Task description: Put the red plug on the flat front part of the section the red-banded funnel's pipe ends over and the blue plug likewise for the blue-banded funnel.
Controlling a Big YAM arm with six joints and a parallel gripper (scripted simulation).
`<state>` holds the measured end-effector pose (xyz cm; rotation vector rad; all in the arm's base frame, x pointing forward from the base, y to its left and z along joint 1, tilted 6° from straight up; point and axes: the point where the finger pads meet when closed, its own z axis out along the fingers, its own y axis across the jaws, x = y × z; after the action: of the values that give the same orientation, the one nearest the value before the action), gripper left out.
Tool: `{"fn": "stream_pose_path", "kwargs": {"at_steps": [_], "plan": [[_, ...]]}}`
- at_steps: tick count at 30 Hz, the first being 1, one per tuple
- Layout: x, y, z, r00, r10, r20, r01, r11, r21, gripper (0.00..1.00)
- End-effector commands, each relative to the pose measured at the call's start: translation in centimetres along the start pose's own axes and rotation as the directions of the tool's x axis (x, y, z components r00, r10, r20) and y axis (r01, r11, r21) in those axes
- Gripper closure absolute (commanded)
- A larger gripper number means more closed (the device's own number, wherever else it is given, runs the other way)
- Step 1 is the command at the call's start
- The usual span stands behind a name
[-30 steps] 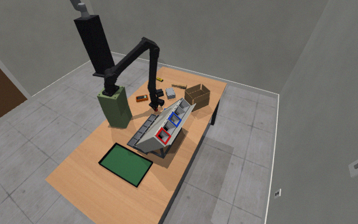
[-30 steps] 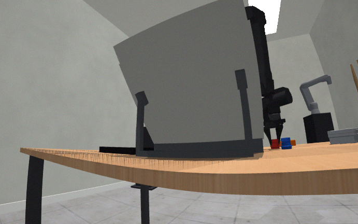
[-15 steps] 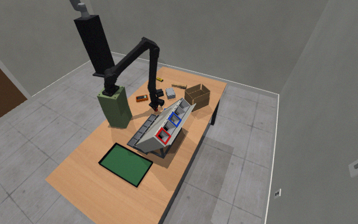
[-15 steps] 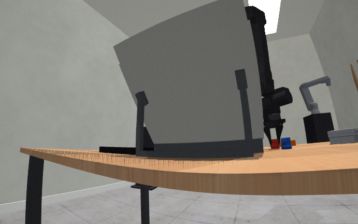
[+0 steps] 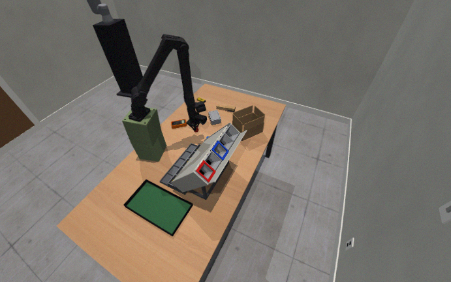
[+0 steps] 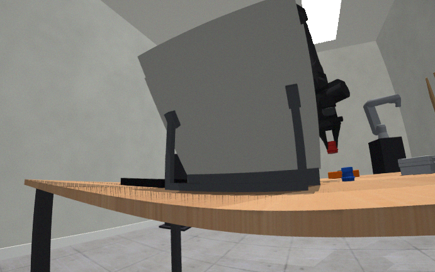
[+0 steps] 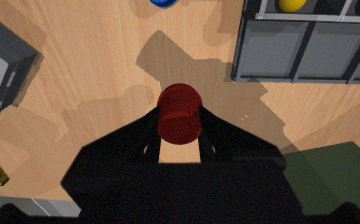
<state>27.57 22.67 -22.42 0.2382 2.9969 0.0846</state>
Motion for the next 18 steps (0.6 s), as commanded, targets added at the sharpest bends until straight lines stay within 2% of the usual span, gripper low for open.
{"fn": "stream_pose_path", "kwargs": {"at_steps": [1,18], "plan": [[0.58,0.05,-2.65,1.000,-0.006,-0.007,0.006,1.000,0.010,1.00],[0.54,0.02,-2.54,1.000,-0.001,0.006,0.001,1.000,-0.006,1.00]]}}
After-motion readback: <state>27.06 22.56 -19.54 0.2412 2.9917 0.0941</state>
